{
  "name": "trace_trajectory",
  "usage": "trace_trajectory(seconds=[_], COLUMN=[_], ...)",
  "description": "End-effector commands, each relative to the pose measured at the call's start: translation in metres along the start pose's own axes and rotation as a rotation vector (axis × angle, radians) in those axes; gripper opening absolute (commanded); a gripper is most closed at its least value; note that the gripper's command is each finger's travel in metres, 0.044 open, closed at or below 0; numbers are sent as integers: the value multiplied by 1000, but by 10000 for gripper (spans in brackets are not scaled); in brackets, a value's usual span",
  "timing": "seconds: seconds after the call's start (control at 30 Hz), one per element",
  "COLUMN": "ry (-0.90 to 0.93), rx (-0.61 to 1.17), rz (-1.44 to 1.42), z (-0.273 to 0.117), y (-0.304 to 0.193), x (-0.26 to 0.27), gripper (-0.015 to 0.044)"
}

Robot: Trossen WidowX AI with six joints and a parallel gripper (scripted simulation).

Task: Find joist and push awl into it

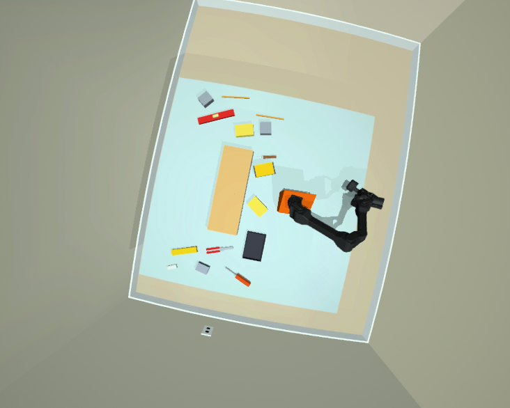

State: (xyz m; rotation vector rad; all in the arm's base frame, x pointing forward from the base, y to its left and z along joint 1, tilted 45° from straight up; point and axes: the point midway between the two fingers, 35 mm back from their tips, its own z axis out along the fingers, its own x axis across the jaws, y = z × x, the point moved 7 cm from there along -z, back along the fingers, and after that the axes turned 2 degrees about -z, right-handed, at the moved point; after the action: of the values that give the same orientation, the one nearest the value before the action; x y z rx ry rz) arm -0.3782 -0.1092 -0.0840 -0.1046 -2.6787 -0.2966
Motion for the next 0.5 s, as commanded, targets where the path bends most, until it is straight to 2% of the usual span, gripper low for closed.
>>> trace_trajectory(seconds=[0.0,0.03,0.3,0.47], ry=[-3,-11,-68,-71], rx=[5,21,173,204], rz=[-10,-39,-563,-800], z=[-1,-3,-34,-54], y=[-2,-9,-78,-109], x=[-2,-6,-62,-105], gripper=[426,440,440,440])
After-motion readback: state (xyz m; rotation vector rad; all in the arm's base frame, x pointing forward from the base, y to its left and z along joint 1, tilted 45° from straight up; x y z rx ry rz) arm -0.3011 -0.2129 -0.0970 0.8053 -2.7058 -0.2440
